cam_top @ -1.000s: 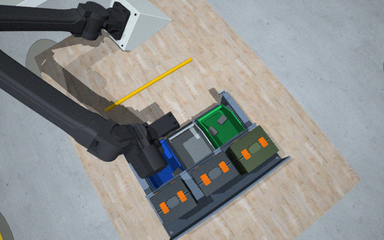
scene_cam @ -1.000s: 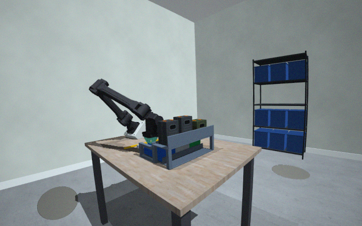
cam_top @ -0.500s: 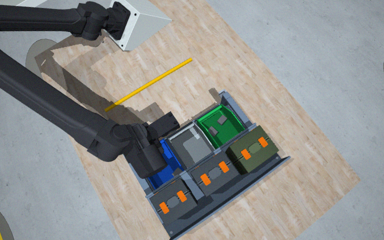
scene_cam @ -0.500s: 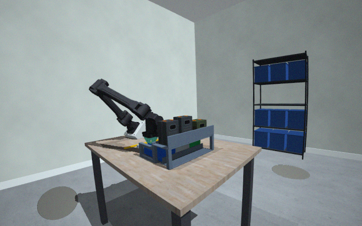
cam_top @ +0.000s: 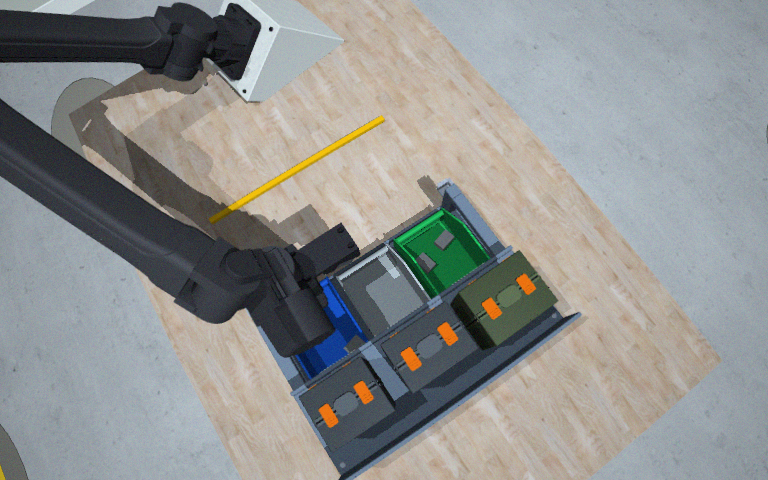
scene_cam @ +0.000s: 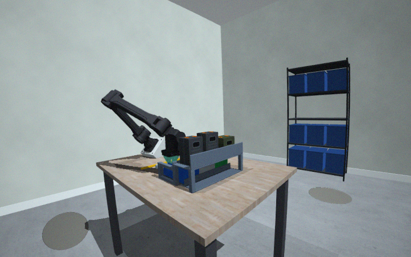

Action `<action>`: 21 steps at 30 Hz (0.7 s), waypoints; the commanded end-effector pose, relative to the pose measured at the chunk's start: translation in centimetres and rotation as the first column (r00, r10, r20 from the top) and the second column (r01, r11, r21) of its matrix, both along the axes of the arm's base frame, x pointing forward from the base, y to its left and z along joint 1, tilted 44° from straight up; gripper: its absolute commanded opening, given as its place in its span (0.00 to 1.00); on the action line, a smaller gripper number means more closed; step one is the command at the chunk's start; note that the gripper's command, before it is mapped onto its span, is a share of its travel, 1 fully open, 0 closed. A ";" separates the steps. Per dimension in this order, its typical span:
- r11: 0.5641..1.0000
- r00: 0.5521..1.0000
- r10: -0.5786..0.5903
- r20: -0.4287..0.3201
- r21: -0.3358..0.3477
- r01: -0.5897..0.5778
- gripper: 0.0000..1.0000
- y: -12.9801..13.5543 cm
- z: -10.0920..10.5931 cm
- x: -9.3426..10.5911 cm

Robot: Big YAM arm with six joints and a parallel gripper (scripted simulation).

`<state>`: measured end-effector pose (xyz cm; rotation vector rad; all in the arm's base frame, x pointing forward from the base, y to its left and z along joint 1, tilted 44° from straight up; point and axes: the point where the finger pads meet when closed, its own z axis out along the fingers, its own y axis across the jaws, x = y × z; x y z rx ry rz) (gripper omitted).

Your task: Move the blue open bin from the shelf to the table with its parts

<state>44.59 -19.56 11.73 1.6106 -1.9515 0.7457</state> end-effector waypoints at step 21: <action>1.000 0.997 0.027 0.071 -0.014 -0.026 0.00 2.0 3.8 2.1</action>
